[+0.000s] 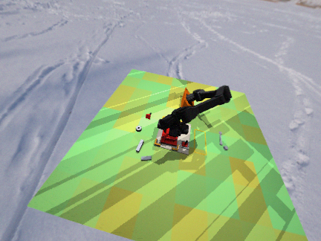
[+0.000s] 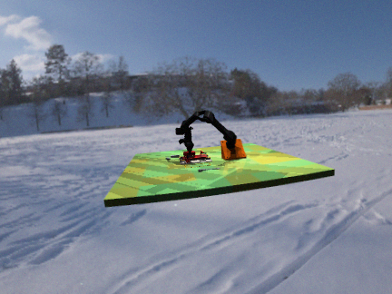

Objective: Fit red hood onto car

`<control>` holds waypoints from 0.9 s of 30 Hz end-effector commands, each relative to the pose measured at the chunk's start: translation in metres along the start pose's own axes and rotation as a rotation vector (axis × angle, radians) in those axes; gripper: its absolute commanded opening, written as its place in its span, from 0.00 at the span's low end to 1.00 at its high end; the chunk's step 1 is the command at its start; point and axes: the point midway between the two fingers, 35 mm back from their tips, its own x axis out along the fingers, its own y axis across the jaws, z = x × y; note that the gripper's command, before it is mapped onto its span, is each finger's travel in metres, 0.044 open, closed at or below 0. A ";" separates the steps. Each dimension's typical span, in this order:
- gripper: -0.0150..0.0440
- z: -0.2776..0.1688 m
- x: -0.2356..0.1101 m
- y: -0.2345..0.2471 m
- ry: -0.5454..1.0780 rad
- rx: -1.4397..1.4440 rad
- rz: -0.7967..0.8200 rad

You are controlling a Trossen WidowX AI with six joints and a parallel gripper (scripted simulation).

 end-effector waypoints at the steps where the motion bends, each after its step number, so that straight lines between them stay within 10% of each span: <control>1: 0.25 0.000 0.000 0.000 0.000 -0.005 -0.004; 27: 0.25 -0.001 0.002 0.000 -0.003 -0.003 -0.003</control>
